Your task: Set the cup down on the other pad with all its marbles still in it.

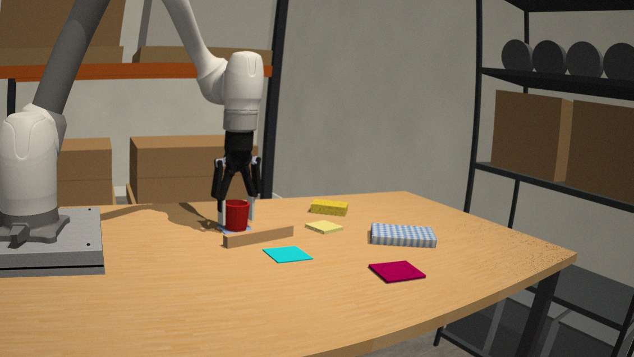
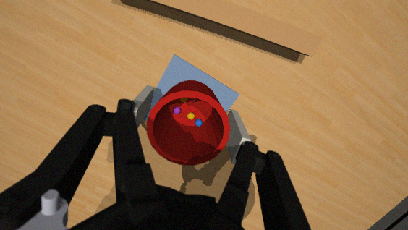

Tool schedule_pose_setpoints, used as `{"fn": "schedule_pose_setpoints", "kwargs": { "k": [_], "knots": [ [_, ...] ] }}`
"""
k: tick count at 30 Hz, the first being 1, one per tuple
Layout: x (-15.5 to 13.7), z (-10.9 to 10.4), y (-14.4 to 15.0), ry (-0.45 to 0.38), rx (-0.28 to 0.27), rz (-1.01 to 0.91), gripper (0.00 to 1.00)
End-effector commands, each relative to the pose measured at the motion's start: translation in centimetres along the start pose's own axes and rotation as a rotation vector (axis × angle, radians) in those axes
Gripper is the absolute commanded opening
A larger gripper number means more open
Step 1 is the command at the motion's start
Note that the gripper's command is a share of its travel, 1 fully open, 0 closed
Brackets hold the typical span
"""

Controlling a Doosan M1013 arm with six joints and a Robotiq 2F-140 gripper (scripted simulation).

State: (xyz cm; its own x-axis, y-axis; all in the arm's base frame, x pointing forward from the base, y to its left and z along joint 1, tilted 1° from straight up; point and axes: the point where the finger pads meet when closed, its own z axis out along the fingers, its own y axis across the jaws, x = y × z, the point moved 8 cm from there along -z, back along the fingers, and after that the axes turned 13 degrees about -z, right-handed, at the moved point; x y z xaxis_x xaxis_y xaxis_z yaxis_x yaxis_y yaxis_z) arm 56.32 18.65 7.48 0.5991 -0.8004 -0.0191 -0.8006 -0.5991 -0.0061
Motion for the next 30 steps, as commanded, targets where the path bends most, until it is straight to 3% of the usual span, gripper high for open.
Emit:
{"fn": "schedule_pose_setpoints", "kwargs": {
  "k": [1, 30],
  "knots": [
    [-0.3, 1.11, 0.12, -0.004, -0.002, 0.002, 0.59],
    [-0.31, 1.37, 0.12, -0.004, -0.002, 0.002, 0.58]
  ]
}}
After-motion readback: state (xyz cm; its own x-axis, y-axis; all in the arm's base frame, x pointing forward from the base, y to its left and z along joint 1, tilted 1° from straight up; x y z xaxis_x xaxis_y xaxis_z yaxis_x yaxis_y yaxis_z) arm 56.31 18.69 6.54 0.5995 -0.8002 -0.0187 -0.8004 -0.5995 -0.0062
